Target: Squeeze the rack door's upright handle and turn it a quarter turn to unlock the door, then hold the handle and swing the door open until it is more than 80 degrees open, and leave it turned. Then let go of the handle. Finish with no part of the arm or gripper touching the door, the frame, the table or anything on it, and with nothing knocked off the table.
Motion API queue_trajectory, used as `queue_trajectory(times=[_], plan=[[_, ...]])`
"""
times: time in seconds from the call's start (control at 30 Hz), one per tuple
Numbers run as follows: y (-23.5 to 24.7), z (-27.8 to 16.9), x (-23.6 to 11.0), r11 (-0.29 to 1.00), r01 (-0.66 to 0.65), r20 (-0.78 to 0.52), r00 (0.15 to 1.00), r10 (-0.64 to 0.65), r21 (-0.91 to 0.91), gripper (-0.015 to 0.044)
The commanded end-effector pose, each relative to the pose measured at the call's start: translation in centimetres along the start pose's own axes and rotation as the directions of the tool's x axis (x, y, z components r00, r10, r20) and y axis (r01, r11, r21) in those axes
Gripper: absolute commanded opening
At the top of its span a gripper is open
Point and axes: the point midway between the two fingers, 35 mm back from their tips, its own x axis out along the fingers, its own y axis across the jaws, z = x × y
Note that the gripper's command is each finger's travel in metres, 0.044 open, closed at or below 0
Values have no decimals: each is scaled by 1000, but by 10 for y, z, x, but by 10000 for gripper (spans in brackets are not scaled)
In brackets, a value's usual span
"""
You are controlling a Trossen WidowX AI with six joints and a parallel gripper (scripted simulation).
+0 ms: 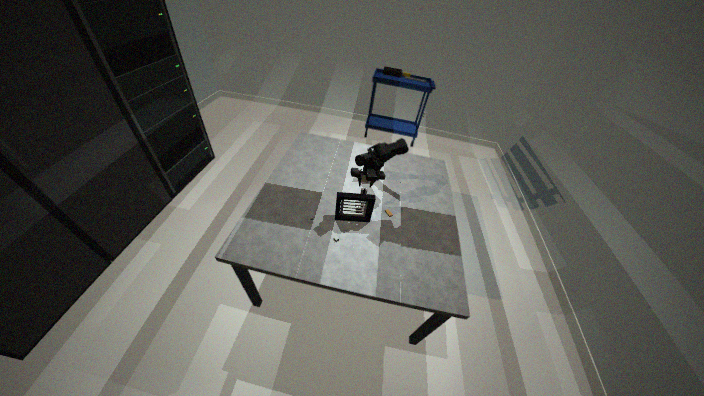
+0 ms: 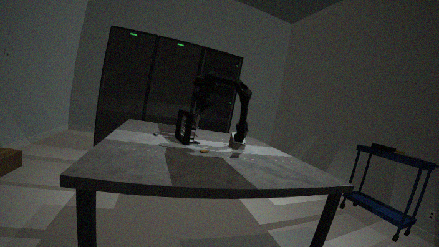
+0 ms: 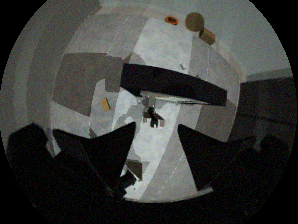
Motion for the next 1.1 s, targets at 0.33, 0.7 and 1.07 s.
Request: queue_trajectory(times=[0.33, 0.7, 1.07], plan=[[-2, -2, 1, 995, -88, -9, 996, 89, 45, 283], [-1, -3, 19, 995, -88, -59, 994, 91, 56, 283], [1, -4, 36, 994, -84, -110, 990, 91, 69, 283]])
